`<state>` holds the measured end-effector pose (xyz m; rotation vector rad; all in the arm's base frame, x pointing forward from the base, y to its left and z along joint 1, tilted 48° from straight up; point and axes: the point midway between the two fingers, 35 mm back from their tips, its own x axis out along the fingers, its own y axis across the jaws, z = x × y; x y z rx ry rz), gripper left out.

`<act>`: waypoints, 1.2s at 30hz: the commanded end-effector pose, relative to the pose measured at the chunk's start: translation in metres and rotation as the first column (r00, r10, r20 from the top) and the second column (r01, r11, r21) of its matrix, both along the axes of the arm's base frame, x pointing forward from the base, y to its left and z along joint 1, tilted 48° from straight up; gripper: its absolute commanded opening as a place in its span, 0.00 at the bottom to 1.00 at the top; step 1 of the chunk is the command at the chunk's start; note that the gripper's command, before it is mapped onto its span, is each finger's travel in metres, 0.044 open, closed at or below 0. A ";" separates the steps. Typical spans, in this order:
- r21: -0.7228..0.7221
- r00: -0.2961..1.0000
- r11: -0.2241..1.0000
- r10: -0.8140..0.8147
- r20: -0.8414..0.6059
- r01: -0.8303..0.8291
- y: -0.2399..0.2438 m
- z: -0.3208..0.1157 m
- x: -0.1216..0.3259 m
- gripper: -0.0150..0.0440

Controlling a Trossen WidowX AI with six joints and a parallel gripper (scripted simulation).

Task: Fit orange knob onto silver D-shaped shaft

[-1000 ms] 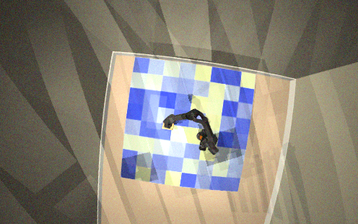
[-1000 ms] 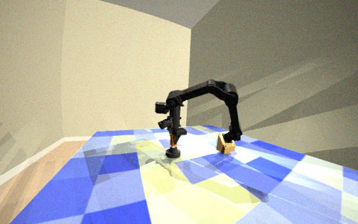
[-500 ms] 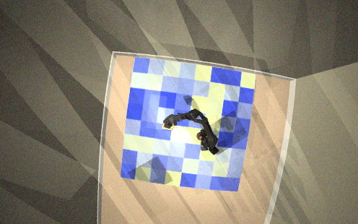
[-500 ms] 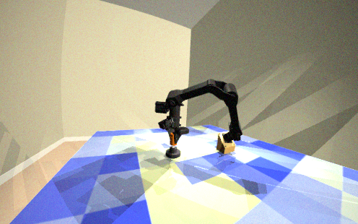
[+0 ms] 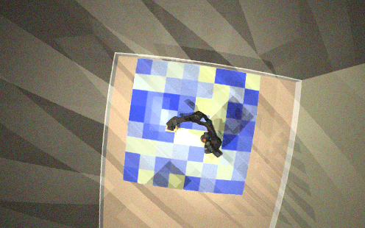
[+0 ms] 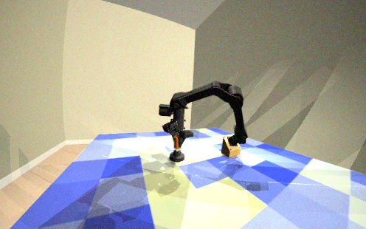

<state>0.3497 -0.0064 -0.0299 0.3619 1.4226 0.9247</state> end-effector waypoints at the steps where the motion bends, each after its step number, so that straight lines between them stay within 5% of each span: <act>1: 0.002 1.000 1.000 0.002 0.004 -0.002 0.002 0.001 0.001 0.25; 36: 0.014 0.978 0.989 0.141 0.156 -0.145 0.001 0.000 0.000 0.25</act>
